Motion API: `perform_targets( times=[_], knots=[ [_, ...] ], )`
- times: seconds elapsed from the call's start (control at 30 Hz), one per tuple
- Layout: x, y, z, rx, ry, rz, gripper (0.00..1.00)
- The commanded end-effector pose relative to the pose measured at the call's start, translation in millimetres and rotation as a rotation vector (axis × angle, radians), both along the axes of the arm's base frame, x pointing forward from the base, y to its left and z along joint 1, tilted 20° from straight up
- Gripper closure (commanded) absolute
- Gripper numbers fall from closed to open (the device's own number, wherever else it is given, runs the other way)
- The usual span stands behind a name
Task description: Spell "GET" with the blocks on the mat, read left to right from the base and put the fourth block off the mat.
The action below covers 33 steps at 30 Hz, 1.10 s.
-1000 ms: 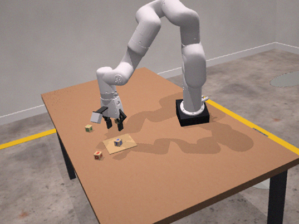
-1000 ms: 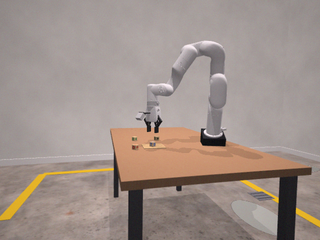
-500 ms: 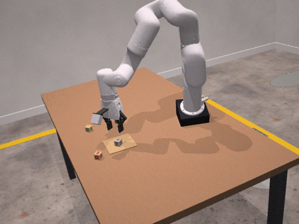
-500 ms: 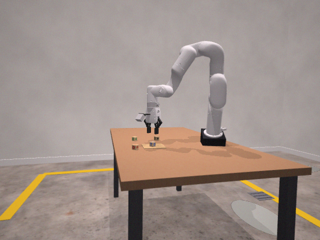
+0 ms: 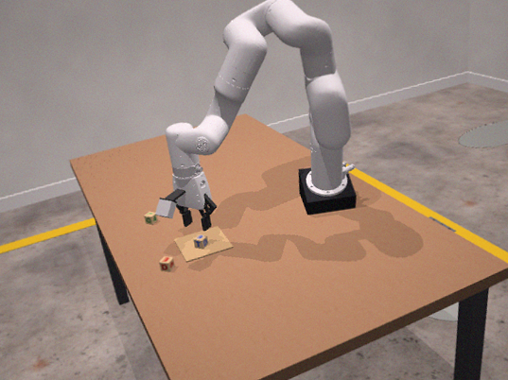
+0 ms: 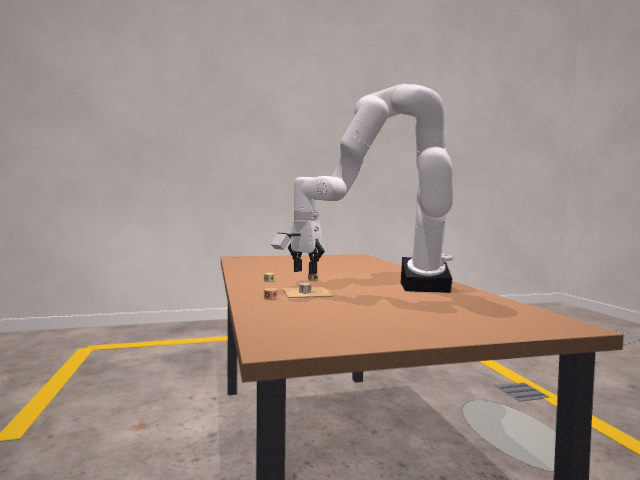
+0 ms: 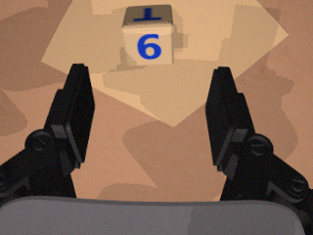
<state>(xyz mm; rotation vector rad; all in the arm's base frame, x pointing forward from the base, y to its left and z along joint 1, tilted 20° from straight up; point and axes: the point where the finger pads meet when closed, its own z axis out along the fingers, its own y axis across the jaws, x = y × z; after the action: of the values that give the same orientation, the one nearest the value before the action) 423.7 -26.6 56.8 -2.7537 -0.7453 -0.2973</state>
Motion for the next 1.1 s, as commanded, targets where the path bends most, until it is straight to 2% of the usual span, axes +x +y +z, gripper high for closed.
perform_targets(
  times=[0.0, 0.3, 1.07],
  knots=[
    [2.3, 1.5, -6.7, -0.001, -0.003, -0.001, 0.31],
    [3.6, 5.0, -17.3, -0.001, -0.003, -0.001, 0.31],
    [4.2, 6.6, -22.5, -0.001, -0.003, -0.001, 0.31]
  ],
)
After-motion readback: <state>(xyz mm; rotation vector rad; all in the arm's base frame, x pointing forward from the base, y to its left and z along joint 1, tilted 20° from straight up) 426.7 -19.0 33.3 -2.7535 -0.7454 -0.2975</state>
